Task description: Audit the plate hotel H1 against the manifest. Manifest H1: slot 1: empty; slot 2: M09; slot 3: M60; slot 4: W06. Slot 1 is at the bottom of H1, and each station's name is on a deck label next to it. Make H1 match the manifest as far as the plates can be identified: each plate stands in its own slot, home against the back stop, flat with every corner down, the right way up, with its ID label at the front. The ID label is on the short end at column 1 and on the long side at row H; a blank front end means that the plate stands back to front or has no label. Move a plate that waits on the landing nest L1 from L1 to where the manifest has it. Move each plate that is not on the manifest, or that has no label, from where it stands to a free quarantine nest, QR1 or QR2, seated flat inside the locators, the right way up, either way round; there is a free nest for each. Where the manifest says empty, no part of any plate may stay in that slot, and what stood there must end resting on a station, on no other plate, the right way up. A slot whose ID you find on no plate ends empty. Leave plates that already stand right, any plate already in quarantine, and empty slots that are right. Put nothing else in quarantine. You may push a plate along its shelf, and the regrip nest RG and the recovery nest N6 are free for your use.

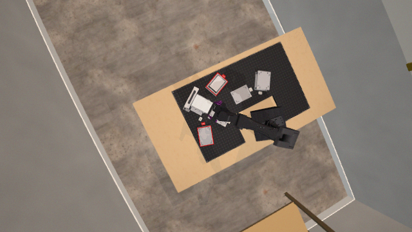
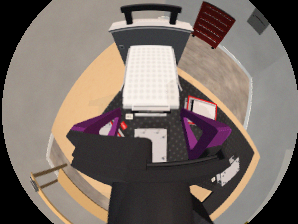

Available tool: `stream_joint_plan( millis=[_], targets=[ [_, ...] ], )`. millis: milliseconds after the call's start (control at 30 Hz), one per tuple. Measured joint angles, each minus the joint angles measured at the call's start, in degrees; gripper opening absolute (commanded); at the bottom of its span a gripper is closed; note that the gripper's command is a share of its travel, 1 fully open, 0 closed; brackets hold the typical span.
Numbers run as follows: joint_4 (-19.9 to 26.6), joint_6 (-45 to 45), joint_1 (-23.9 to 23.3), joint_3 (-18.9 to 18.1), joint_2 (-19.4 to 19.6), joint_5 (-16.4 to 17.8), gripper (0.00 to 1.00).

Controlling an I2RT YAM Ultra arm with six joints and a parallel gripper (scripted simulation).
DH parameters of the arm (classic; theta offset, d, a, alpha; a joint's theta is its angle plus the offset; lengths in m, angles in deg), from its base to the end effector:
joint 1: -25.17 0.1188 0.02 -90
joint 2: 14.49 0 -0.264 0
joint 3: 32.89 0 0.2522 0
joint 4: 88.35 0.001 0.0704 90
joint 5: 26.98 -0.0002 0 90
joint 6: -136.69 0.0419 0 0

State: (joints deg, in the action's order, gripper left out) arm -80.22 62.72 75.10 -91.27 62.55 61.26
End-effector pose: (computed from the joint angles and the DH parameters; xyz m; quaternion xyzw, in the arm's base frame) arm 0.1933 0.2293 0.2446 -0.2406 0.8169 0.2743 0.4467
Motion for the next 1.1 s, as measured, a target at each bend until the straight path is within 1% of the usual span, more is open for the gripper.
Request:
stream_joint_plan(
  millis=[467,567,600,1100],
  targets=[
    [0.0,-0.35,-0.74,-3.82,3.43,0.7,1.0],
    [-0.02,-0.35,-0.76,-4.04,3.48,0.72,1.0],
    [0.0,-0.35,-0.76,-4.02,3.5,0.72,0.86],
    [0.07,-0.35,-0.76,-4.02,3.5,0.74,0.86]
  ],
)
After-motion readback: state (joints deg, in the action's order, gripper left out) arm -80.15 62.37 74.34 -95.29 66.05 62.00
